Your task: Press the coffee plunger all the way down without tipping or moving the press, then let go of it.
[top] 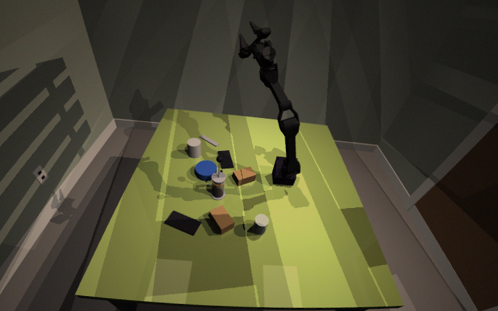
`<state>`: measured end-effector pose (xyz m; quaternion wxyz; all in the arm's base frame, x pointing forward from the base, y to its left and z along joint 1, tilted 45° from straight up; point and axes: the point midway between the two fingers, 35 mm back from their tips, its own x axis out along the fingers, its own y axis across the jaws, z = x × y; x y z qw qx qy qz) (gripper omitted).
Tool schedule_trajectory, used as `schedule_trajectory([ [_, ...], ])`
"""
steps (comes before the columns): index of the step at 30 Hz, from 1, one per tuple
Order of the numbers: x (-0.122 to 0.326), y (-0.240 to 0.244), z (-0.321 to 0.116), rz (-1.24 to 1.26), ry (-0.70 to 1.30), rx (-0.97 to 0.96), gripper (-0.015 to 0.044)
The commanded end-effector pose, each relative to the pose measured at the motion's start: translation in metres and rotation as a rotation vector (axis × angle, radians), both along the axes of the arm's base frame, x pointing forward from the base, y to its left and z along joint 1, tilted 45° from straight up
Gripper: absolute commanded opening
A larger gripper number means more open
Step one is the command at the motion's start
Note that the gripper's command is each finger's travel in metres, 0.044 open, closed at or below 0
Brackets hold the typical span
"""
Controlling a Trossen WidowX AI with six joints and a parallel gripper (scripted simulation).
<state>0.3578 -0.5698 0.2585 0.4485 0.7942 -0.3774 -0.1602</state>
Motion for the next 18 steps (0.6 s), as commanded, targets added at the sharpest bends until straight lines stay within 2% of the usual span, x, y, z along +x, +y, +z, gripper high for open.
schedule_trajectory([
  [1, 0.001, 0.002, 0.000, 0.007, 0.010, -0.004, 0.0426],
  [6, 0.026, 0.046, 0.005, 0.153, 0.196, -0.098, 0.0440],
  [12, 0.053, 0.138, 0.012, 0.440, 0.458, -0.323, 0.0440],
  [18, 0.058, 0.238, 0.014, 0.738, 0.604, -0.614, 0.0440],
])
